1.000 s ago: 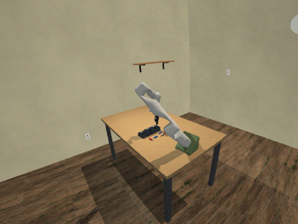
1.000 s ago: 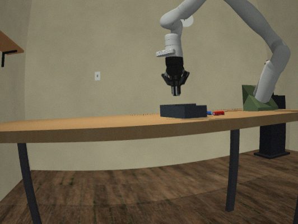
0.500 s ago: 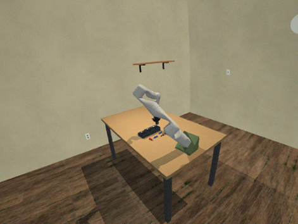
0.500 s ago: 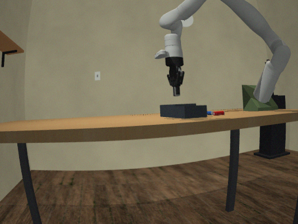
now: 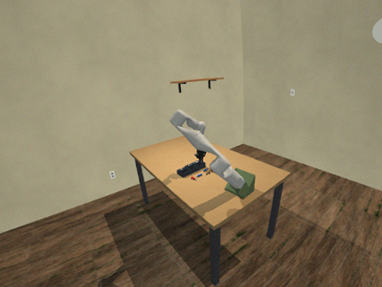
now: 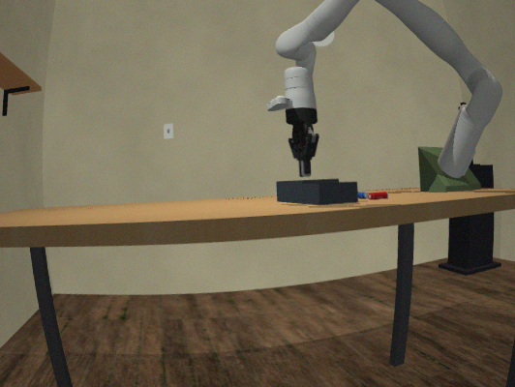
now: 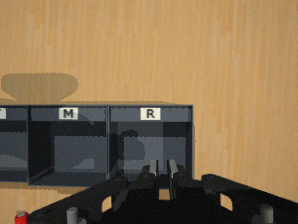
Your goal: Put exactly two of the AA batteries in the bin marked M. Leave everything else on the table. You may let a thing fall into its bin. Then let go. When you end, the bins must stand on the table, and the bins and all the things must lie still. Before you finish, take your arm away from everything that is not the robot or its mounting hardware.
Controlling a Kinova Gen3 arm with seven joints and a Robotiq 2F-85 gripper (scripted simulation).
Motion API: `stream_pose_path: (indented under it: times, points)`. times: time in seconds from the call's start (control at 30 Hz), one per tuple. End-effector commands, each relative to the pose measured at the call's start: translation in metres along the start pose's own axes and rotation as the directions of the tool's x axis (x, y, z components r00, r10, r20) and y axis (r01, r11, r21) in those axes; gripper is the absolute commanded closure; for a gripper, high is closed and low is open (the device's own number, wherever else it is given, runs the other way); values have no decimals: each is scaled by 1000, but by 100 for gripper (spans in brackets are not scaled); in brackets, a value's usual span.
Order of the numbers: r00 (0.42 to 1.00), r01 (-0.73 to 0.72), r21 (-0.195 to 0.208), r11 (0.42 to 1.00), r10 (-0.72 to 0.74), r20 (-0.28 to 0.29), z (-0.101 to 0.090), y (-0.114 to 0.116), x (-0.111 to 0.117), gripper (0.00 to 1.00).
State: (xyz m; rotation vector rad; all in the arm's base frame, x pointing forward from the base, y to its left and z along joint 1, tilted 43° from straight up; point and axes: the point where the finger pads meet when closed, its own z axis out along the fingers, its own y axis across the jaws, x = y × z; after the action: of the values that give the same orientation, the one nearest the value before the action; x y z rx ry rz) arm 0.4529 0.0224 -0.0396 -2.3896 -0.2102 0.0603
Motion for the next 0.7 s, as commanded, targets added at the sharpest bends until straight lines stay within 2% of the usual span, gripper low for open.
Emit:
stream_pose_path:
  times: [0.0, 0.3, 0.67]
  points:
    - [1000, -2, 3, 1000, 2, 6, 9, 0, -2, 91]
    - [1000, -2, 3, 1000, 2, 6, 33, 0, -2, 91]
    - [1000, -2, 3, 1000, 2, 6, 36, 0, -2, 91]
